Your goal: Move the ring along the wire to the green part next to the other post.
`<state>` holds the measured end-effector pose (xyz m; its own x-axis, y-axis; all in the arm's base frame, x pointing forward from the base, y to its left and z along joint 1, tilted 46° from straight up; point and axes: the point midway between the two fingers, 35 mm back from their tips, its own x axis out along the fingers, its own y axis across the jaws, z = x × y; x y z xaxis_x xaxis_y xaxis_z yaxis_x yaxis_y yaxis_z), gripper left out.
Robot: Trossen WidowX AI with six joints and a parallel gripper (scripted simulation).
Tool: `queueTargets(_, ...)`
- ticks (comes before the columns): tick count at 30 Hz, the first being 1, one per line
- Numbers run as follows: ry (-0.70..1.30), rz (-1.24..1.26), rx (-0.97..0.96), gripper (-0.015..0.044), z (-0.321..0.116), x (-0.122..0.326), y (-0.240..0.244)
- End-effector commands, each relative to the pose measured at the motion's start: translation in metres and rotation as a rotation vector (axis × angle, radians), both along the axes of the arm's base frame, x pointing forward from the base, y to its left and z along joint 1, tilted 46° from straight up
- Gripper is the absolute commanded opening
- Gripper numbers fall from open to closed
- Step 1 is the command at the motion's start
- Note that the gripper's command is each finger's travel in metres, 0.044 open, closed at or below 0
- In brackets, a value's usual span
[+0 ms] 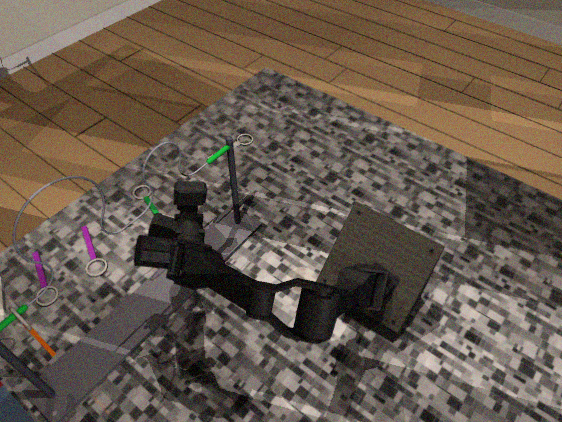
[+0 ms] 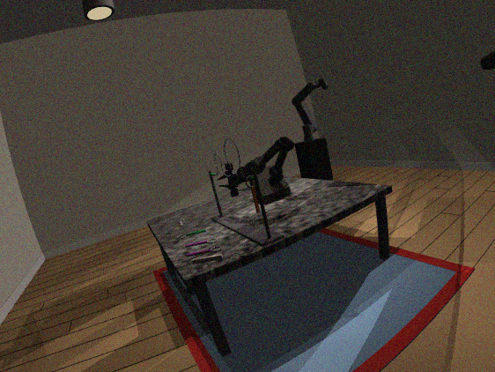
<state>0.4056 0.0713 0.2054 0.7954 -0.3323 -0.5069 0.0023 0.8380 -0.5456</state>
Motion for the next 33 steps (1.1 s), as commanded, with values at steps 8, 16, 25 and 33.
queueTargets(8,-0.29,0.052,0.304,0.016,0.063,0.0,0.133)
queueTargets(16,-0.459,0.071,0.622,0.016,0.109,-0.034,0.226)
queueTargets(25,-0.586,0.044,1.087,0.016,0.156,-0.101,0.312)
queueTargets(33,-0.605,0.007,1.398,0.016,0.181,-0.156,0.352)
